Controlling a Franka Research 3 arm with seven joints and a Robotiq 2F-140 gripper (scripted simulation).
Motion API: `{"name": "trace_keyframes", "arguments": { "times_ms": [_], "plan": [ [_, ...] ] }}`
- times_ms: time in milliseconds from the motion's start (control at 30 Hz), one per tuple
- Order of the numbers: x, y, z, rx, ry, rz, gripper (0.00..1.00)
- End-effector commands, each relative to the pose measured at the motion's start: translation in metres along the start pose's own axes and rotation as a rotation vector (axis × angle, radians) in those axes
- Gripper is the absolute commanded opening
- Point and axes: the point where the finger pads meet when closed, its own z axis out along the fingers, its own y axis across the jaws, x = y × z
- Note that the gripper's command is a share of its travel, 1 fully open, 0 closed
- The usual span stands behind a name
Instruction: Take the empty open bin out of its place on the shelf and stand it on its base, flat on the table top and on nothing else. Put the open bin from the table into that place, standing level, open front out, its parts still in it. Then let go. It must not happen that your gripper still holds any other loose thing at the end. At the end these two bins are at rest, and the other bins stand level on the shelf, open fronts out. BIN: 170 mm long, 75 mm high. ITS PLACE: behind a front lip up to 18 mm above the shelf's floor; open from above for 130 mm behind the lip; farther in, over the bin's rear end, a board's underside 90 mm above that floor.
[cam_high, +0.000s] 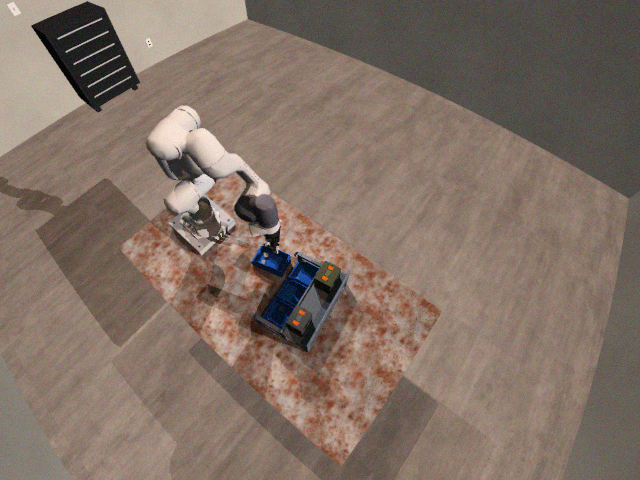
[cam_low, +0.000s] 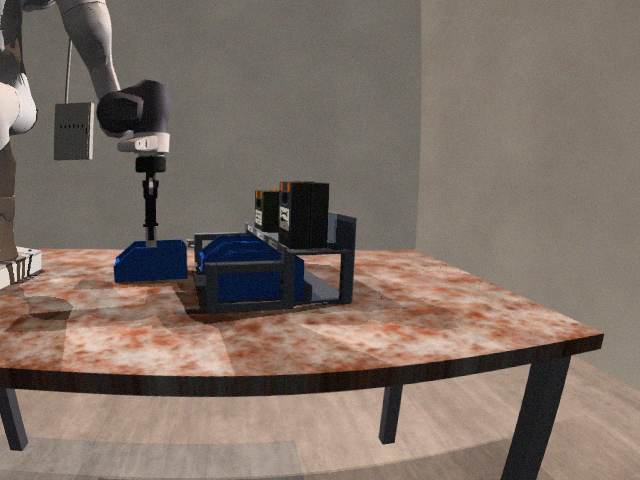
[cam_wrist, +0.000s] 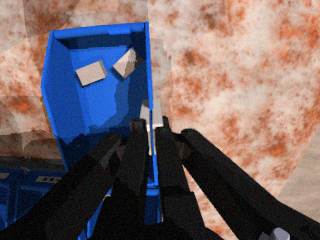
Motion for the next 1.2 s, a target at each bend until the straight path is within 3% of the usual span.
{"name": "trace_keyframes", "arguments": {
  "times_ms": [0, 1167],
  "plan": [
    [0.0007, -0.0003, 0.0008, 0.002, 0.001, 0.0, 0.0],
    [0.0007, -0.0003, -0.0022, 0.002, 0.001, 0.0, 0.0]
  ]
}}
